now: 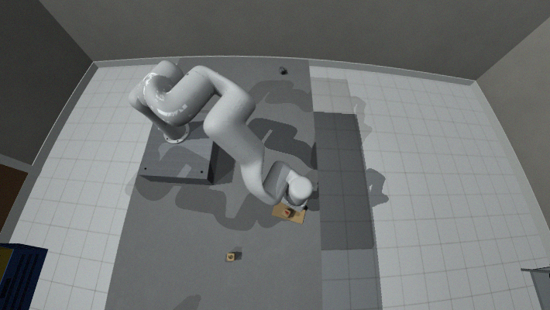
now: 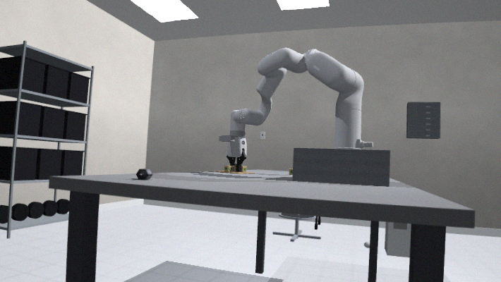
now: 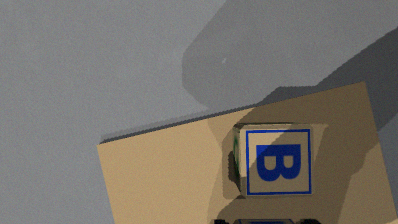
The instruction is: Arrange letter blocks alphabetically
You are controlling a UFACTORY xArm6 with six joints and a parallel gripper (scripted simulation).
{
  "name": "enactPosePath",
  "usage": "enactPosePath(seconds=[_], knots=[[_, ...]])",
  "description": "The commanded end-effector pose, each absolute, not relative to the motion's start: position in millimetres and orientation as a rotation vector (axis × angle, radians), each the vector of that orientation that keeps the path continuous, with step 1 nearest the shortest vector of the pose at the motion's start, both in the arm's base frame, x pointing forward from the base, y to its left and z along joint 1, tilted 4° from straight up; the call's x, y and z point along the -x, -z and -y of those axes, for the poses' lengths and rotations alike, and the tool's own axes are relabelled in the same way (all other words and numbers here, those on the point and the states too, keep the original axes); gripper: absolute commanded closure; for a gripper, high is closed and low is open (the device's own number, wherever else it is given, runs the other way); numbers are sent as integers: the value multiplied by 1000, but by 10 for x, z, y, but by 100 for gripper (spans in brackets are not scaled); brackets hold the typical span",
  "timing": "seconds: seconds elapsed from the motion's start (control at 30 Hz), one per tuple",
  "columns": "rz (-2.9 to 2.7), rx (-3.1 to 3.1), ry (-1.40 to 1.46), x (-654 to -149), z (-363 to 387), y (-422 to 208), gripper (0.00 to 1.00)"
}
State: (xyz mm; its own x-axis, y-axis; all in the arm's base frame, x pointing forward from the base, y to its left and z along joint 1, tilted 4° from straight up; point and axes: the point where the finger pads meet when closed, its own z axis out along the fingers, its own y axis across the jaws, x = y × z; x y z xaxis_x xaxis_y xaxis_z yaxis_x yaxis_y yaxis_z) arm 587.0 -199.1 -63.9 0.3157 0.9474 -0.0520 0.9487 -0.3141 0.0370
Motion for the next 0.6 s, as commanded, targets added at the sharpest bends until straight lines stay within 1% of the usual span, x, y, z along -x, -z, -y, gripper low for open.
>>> enactPosePath(seconds=[0.0,0.03,0.07,0.57], knots=[[-1801,-2495,27,-5887,1995,618,56],[-1801,-2495,27,-5887,1995,618,56],[-1801,-2495,27,-5887,1995,618,52],[-1801,-2495,27,-5886,1993,589,52]])
